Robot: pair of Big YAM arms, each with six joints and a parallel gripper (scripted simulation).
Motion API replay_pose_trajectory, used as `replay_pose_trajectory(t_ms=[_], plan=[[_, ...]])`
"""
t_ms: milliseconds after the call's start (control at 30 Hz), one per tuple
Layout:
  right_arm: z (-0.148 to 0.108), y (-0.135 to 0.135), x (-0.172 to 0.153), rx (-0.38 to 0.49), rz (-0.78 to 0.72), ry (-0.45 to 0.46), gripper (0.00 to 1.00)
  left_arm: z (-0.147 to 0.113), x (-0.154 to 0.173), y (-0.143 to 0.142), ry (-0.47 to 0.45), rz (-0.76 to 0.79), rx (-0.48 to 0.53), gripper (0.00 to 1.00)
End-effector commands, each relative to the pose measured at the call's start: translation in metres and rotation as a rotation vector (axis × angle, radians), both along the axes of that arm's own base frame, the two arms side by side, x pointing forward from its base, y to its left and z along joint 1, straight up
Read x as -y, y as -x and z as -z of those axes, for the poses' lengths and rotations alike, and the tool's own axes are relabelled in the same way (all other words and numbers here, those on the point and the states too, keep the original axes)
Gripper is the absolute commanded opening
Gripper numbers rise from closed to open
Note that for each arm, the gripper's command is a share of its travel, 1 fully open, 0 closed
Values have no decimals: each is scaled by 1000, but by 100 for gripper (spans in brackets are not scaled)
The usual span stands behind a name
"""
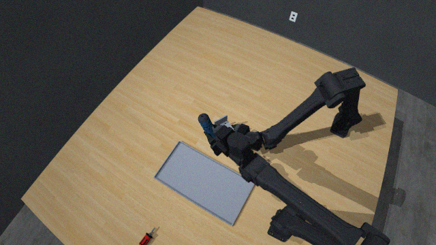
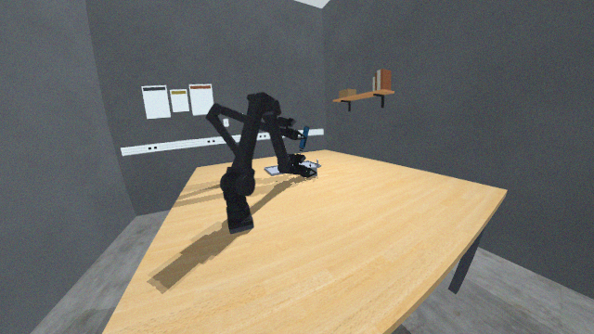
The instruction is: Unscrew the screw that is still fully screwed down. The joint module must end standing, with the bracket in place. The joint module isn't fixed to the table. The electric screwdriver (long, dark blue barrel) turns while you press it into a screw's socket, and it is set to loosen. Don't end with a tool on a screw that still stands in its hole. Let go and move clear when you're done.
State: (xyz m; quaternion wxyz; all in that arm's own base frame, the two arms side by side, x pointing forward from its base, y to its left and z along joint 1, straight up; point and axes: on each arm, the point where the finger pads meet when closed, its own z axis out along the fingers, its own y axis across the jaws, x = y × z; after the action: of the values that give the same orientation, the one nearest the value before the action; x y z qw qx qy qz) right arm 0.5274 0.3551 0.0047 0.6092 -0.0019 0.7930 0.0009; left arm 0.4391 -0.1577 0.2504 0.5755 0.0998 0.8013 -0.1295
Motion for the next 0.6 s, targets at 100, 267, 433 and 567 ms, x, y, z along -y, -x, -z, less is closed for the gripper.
replay_pose_trajectory(t_ms=[100,267,433,567], plan=[[0,-9,-8,9,-1,-12,59,-44,-24,-35,47,-83,15,42],[0,-9,-8,9,-1,-12,59,-36,-47,-46,48,-142,-42,42],[0,-9,-8,9,-1,-12,59,-47,-41,-46,61,-129,-11,42],[0,-9,-8,9,-1,-12,59,-29,-67,-52,53,-190,-87,42]])
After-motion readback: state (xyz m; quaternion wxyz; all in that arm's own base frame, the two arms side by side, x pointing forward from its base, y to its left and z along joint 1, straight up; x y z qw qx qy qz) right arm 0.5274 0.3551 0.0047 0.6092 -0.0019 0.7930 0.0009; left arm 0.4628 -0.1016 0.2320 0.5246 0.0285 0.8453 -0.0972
